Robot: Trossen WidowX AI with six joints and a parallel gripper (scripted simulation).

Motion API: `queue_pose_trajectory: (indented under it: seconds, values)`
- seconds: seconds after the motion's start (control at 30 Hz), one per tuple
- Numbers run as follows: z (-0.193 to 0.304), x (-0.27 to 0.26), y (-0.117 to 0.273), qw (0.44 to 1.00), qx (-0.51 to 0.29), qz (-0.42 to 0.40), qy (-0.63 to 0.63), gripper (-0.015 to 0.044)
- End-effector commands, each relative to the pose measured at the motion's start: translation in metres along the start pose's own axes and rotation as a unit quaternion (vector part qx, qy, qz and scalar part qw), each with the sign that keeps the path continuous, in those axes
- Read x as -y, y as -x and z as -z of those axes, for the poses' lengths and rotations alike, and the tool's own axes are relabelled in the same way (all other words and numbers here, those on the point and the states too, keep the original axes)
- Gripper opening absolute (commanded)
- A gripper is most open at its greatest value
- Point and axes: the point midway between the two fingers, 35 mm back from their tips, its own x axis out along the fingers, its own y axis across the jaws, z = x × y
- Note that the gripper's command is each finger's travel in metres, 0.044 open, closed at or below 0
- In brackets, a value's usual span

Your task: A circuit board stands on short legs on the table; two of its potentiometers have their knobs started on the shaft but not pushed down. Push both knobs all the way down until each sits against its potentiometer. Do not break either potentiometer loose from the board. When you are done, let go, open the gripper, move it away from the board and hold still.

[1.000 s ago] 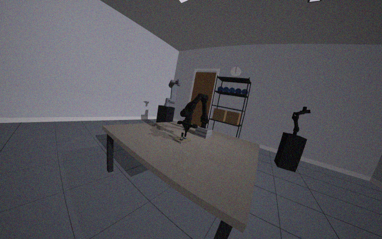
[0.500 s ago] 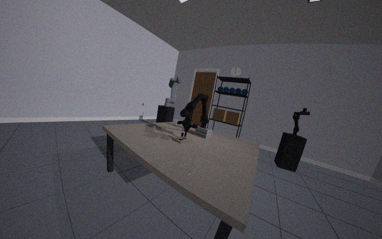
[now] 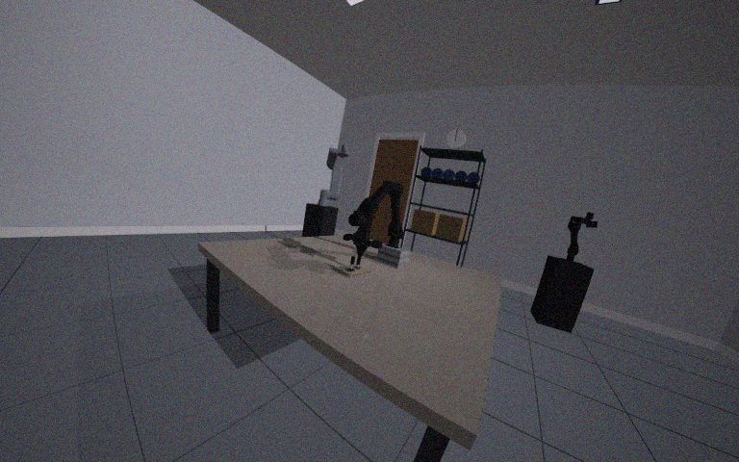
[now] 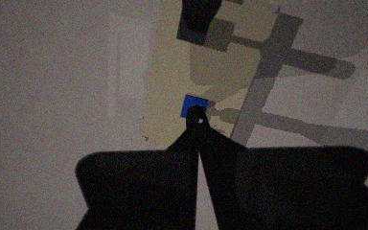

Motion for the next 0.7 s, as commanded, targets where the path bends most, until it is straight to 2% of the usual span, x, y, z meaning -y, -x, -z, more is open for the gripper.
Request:
queue_pose_trajectory:
  seconds: [0.0,0.67]
  values:
    - [-0.0018,0.0011,-0.0162,1.0,-0.005,0.001,0.002,0.0]
    - [-0.0018,0.0011,-0.0185,1.0,-0.005,0.001,0.002,0.0]
